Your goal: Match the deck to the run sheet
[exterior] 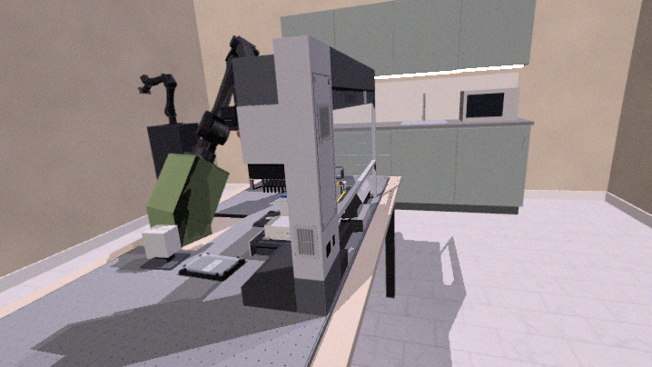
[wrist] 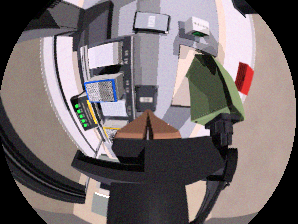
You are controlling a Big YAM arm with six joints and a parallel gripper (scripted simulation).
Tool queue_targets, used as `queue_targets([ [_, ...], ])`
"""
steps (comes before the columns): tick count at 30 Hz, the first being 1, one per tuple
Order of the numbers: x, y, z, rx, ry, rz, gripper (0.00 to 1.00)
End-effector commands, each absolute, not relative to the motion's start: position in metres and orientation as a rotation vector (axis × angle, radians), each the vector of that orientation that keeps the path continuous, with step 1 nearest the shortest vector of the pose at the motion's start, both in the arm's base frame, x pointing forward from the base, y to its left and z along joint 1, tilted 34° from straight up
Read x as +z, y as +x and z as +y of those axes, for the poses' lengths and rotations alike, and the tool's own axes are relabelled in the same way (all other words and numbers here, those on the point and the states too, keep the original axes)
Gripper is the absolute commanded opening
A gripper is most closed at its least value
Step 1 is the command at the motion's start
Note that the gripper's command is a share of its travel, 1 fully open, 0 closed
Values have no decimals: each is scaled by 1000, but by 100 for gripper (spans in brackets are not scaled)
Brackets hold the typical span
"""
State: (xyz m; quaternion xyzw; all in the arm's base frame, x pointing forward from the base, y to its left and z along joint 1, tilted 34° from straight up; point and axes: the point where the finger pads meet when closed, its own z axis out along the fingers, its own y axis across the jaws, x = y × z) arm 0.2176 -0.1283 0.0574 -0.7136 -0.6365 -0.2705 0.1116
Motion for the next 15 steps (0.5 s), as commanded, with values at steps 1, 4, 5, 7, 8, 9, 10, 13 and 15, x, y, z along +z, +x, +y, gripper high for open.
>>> queue_targets([
  [1, 61, 229, -161, -810, -2110, -1965, 0],
  [4, 55, 227, -170, -808, -2110, -1965, 0],
  [5, 52, 227, -175, -807, -2110, -1965, 0],
  [7, 46, 225, -184, -806, -2111, -1965, 0],
  [8, 43, 225, -188, -805, -2111, -1965, 0],
  [9, 41, 224, -193, -804, -2112, -1964, 0],
  [10, 38, 223, -197, -803, -2112, -1964, 0],
  [13, 29, 221, -210, -801, -2112, -1964, 0],
  [15, 23, 220, -219, -800, -2113, -1964, 0],
])
